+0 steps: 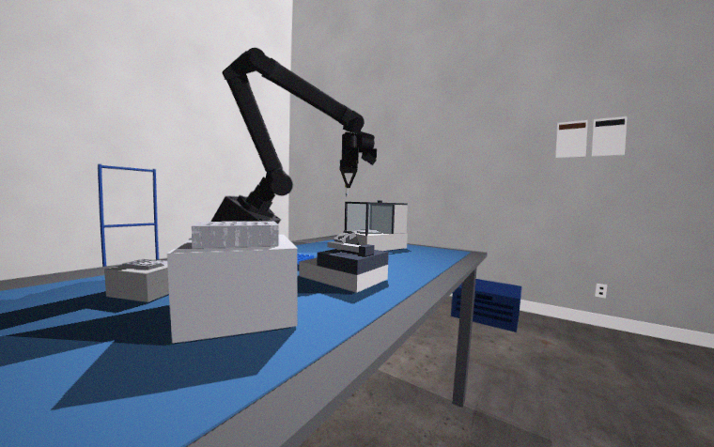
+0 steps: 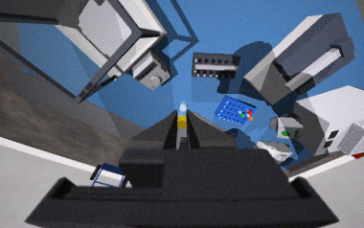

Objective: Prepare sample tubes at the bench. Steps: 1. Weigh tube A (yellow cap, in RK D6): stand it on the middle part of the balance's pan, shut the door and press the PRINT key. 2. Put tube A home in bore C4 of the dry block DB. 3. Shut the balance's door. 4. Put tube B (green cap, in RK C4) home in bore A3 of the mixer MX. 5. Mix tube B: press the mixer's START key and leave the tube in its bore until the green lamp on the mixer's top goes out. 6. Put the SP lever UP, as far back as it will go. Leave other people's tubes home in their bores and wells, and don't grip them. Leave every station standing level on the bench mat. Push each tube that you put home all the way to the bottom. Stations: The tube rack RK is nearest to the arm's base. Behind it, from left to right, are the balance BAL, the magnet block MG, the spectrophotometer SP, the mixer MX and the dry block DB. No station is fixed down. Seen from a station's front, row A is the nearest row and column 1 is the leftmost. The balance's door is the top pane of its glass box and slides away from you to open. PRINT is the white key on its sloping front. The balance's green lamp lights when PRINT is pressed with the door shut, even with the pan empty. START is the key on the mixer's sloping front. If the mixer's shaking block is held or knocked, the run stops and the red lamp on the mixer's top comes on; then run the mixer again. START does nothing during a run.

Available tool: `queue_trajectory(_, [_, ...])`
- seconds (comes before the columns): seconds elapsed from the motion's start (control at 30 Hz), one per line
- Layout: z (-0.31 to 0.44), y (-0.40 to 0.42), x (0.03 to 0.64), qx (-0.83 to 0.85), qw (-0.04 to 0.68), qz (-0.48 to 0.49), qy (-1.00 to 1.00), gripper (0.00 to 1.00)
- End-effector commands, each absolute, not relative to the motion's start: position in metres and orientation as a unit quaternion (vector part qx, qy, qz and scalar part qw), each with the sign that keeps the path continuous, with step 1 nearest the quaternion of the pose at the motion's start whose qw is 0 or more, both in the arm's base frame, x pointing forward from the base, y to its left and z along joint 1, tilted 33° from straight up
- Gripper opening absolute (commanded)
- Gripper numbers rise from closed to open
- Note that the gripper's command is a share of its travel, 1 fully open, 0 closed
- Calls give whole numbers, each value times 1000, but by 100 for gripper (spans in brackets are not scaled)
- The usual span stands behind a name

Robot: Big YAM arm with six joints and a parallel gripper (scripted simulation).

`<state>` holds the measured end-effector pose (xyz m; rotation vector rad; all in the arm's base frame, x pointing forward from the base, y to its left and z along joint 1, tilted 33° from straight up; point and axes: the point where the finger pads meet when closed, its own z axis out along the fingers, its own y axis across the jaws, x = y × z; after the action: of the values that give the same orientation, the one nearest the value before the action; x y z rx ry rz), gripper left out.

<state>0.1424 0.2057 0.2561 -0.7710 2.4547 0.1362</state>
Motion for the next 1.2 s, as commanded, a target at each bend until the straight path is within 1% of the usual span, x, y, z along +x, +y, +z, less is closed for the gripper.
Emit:
queue_trajectory(0.0, [286, 236, 143, -295, 298, 69, 905, 9])
queue_trajectory(0.37, [302, 327, 126, -454, 301, 18, 838, 9])
queue_trajectory(0.5, [304, 340, 126, -473, 296, 6, 830, 9])
queue_trajectory(0.77, [316, 403, 111, -562, 290, -27, 774, 9])
queue_trajectory(0.87, [316, 404, 122, -551, 289, -30, 782, 9])
queue_trajectory(0.9, [302, 387, 120, -554, 281, -40, 782, 9])
queue_trajectory(1.03, [305, 385, 120, -553, 283, -37, 782, 9])
queue_trajectory(1.07, [330, 396, 116, -551, 300, -16, 779, 9])
queue_trajectory(1.17, [328, 394, 116, -551, 299, -17, 779, 9])
